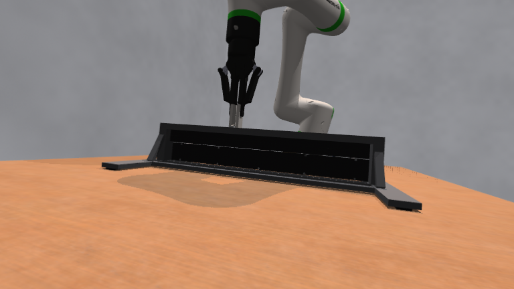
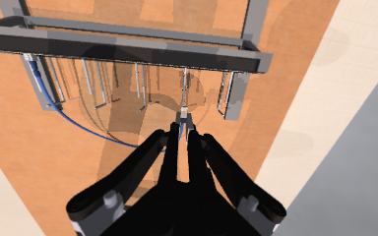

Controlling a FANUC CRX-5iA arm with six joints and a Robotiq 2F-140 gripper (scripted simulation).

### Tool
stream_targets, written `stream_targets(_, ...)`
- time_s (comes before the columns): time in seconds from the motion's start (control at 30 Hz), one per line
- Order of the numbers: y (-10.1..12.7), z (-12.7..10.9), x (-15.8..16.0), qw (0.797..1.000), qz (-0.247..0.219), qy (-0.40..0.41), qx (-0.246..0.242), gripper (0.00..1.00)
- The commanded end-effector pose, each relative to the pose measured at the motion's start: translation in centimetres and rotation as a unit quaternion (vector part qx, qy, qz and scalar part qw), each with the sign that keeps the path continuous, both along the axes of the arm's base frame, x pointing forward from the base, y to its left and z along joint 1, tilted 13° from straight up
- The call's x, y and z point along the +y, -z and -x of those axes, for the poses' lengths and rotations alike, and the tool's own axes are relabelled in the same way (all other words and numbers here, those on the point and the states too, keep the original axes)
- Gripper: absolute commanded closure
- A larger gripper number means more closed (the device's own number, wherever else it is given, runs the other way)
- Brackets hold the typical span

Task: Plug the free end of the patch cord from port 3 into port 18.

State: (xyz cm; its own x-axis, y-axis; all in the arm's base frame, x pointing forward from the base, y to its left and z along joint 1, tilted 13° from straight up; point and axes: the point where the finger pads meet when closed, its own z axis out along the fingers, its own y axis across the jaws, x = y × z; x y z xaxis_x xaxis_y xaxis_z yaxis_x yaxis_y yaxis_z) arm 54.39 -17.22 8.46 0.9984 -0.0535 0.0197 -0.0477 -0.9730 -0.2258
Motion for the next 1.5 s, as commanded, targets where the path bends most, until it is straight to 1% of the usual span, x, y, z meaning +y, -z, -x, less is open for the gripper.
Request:
stream_targets(0.0,-0.09,-0.17,0.09,1.000,0.000,-0.007,-0.002,1.00)
stream_targets(0.37,-0.30,-0.64,0.39,1.000,0.001,-0.028,-0.006,1.00)
stream_targets(1.47,-0.31,-0.66,0.40,1.000,0.001,-0.029,-0.007,1.00)
